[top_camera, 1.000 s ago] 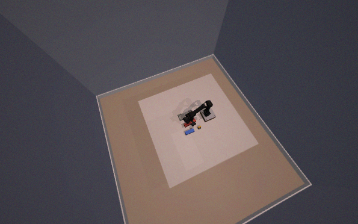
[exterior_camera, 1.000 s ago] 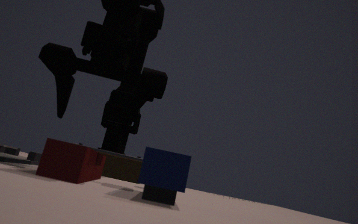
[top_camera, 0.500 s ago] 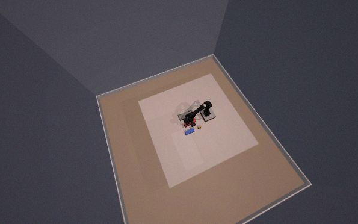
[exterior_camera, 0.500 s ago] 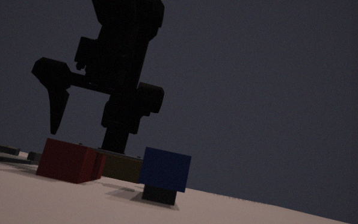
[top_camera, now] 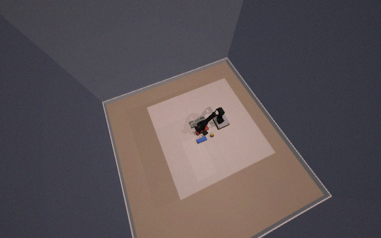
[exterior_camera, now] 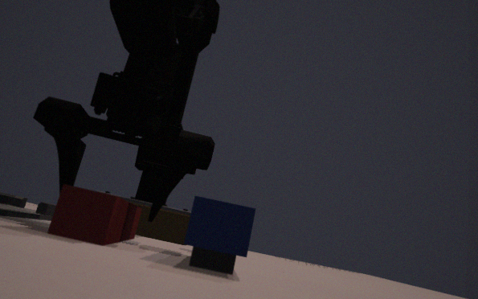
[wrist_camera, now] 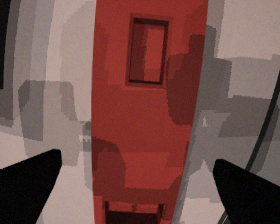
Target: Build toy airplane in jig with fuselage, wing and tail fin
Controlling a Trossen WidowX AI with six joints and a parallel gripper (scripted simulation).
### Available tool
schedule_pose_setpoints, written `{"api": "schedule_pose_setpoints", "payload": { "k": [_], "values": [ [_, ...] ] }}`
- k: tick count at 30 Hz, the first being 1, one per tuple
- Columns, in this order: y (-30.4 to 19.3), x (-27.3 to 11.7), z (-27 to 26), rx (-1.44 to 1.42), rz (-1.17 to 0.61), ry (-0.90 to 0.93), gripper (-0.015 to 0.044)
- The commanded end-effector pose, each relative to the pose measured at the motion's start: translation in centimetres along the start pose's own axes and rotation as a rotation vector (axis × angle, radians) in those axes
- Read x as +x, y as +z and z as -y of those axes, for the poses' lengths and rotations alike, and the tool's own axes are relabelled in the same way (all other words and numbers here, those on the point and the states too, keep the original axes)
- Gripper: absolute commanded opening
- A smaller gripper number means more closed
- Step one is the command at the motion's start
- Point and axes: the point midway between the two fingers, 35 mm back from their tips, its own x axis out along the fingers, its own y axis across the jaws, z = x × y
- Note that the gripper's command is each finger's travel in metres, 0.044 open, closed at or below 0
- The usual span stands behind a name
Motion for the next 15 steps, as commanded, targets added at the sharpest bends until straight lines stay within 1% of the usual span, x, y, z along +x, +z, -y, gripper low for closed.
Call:
{"api": "schedule_pose_setpoints", "payload": {
  "k": [1, 9, 15],
  "values": [
    [-0.3, 0.8, -0.1, 0.005, -0.012, 0.006, 0.044],
    [-0.4, 1.8, -0.1, 0.005, -0.012, 0.006, 0.044],
    [-0.4, 1.8, -0.1, 0.005, -0.012, 0.006, 0.0282]
  ]
}}
